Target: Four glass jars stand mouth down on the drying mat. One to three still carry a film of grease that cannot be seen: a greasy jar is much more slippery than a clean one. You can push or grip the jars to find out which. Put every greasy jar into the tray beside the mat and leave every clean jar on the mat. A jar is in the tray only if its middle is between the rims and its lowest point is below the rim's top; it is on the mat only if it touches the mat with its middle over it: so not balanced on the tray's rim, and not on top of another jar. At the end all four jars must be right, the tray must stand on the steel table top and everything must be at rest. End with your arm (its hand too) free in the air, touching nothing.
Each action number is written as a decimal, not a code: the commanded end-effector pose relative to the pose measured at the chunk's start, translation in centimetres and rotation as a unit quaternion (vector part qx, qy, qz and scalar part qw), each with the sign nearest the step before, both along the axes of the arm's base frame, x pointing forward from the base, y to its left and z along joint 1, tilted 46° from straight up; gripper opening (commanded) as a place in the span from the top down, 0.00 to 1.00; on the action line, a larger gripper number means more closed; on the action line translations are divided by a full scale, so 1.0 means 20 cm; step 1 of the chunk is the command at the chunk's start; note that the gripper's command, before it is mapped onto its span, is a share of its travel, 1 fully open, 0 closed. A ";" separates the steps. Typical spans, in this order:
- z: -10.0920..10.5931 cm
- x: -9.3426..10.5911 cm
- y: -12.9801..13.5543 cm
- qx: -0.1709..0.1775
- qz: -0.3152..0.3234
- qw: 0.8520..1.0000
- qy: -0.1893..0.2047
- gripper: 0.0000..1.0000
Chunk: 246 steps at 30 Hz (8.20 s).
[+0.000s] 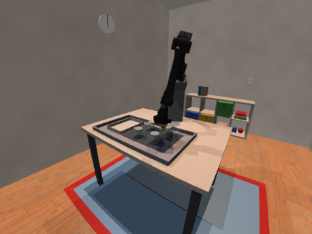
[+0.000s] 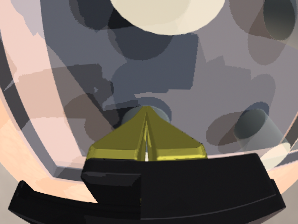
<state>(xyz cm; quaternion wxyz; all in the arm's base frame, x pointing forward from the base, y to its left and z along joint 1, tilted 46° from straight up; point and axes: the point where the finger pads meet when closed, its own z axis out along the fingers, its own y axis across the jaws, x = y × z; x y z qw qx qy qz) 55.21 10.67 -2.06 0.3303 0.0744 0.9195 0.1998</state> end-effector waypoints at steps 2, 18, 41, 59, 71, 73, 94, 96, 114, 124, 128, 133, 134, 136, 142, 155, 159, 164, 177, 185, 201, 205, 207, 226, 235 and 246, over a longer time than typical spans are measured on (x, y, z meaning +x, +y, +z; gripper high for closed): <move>0.01 -0.03 0.02 0.003 -0.001 1.000 -0.003 1.00; 0.01 -0.03 0.02 0.003 -0.001 1.000 -0.003 1.00; 0.00 -0.04 0.02 0.003 -0.001 1.000 -0.003 1.00; -0.01 -0.05 0.03 0.003 -0.001 1.000 -0.003 1.00; -0.01 -0.06 0.03 0.003 -0.001 1.000 -0.003 1.00; -0.01 -0.06 0.03 0.003 -0.001 1.000 -0.003 1.00; -0.02 -0.07 0.03 0.003 -0.001 1.000 -0.003 1.00; -0.02 -0.07 0.03 0.003 -0.001 1.000 -0.003 1.00; -0.02 -0.08 0.03 0.003 -0.001 1.000 -0.003 1.00; -0.03 -0.08 0.04 0.003 -0.001 1.000 -0.003 1.00; -0.03 -0.08 0.04 0.003 -0.001 1.000 -0.003 1.00; -0.03 -0.09 0.04 0.003 -0.001 1.000 -0.003 1.00; -0.03 -0.09 0.04 0.003 -0.001 1.000 -0.003 1.00; -0.03 -0.09 0.04 0.003 -0.001 1.000 -0.003 1.00; -0.03 -0.09 0.04 0.003 -0.001 1.000 -0.003 1.00; -0.04 -0.10 0.04 0.003 -0.001 1.000 -0.003 1.00; -0.04 -0.10 0.04 0.003 -0.001 1.000 -0.003 1.00; -0.04 -0.10 0.04 0.003 -0.001 1.000 -0.003 1.00; -0.05 -0.11 0.05 0.003 -0.001 1.000 -0.003 1.00; -0.05 -0.11 0.05 0.003 -0.001 1.000 -0.003 1.00; -0.05 -0.12 0.05 0.003 -0.001 1.000 -0.003 1.00; -0.06 -0.12 0.05 0.003 -0.001 1.000 -0.003 1.00; -0.06 -0.12 0.05 0.003 -0.001 1.000 -0.003 1.00; -0.06 -0.13 0.05 0.003 -0.001 1.000 -0.003 1.00; -0.07 -0.13 0.05 0.003 -0.001 1.000 -0.003 1.00; -0.07 -0.14 0.06 0.003 -0.001 1.000 -0.003 1.00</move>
